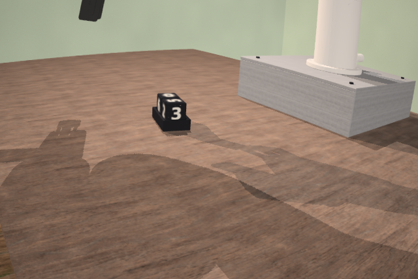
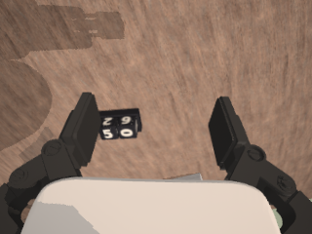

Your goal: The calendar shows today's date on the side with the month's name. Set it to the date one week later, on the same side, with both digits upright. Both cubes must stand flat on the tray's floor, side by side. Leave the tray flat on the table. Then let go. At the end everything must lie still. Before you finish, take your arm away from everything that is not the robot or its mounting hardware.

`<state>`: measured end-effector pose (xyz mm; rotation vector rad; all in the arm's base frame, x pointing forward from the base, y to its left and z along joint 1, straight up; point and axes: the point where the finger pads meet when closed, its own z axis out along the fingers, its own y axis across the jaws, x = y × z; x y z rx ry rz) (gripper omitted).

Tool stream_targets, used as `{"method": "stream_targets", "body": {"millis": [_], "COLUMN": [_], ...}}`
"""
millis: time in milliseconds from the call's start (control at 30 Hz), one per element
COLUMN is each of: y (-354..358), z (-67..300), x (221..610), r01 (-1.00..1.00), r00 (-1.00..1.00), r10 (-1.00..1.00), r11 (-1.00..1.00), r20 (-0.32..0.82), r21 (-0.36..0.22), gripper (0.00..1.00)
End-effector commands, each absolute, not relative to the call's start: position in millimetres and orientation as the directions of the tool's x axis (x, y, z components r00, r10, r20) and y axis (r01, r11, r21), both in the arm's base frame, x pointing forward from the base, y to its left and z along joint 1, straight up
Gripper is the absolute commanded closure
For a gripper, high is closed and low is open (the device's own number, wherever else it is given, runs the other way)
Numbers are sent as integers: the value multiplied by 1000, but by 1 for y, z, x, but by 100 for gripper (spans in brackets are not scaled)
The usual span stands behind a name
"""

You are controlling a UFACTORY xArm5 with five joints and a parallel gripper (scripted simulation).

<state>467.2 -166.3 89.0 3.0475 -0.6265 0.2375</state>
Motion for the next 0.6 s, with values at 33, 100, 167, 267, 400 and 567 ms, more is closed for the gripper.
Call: {"method": "stream_targets", "body": {"millis": [33,100,167,267,400,567], "y": [-125,-105,-88,-75,-54,-50], "z": [86,81,76,72,65,63], "x": [442,424,408,395,370,365], "r01": [-360,-339,-320,-304,-277,-272], "r00": [926,937,945,951,961,962], "r10": [-359,-338,-320,-304,-277,-272], "r11": [-933,-941,-947,-953,-961,-962], "r20": [117,89,65,46,12,6], "r21": [-11,-9,-7,-6,-2,-1], "gripper": [0,0,0,0,0,0]}}
